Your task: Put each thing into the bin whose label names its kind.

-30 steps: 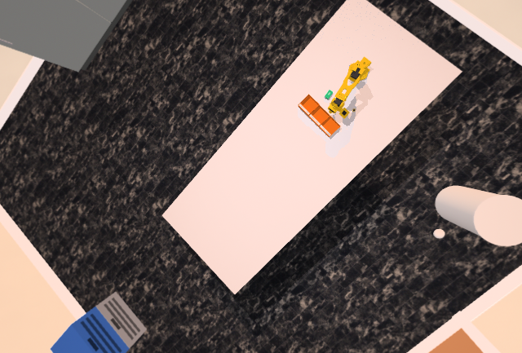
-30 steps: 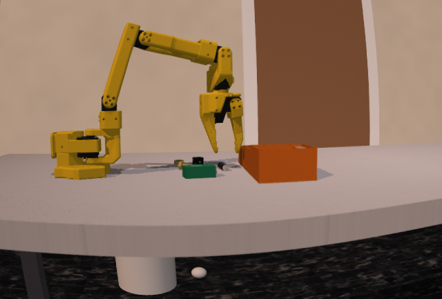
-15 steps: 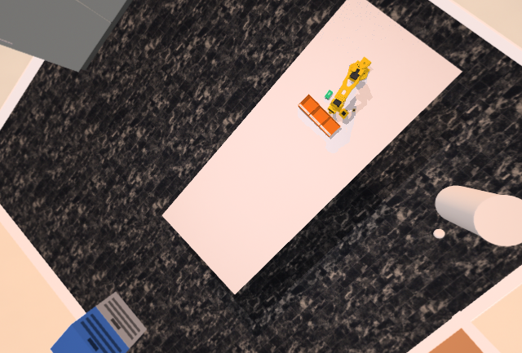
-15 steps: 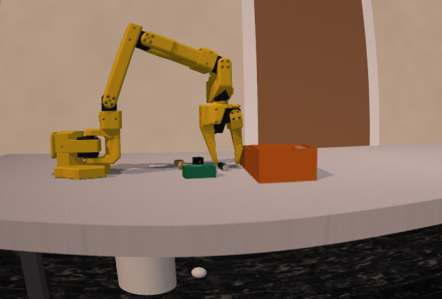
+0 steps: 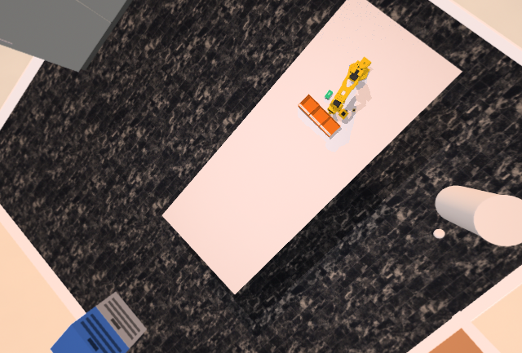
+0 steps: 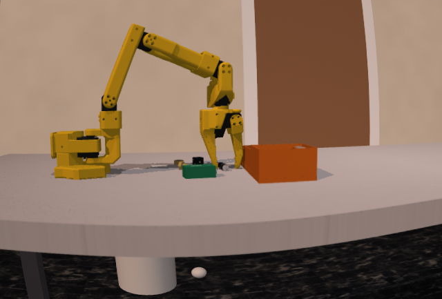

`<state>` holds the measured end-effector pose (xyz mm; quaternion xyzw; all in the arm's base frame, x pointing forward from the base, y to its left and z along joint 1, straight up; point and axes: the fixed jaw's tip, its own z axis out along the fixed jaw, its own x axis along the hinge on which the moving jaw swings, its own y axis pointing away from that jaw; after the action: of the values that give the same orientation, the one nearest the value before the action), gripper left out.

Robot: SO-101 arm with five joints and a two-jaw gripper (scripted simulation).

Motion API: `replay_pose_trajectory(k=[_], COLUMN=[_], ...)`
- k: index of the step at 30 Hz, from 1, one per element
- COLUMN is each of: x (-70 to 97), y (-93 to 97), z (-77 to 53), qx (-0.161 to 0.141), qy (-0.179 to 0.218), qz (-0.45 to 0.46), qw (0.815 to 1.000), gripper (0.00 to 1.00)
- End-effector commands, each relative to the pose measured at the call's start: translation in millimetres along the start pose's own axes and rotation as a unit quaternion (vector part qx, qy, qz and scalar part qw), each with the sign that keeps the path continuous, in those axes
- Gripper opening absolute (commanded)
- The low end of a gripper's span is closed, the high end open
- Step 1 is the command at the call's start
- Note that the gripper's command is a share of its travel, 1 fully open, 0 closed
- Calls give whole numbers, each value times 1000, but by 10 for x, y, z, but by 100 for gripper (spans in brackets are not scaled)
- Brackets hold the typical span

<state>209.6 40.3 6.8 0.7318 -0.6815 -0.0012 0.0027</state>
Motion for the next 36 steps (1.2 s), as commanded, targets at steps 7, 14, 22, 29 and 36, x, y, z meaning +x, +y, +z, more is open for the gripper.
replay_pose_trajectory(k=[7,14,22,29,36], x=[10,10,10,10,10], y=[-40,-40,-40,-40,-40], z=[-34,-33,-33,-34,-34], qx=[15,15,15,15,15], qy=[-2,-2,-2,-2,-2], qz=[1,1,1,1,1], qw=[1000,1000,1000,1000,1000], gripper=[19,19,16,13,7])
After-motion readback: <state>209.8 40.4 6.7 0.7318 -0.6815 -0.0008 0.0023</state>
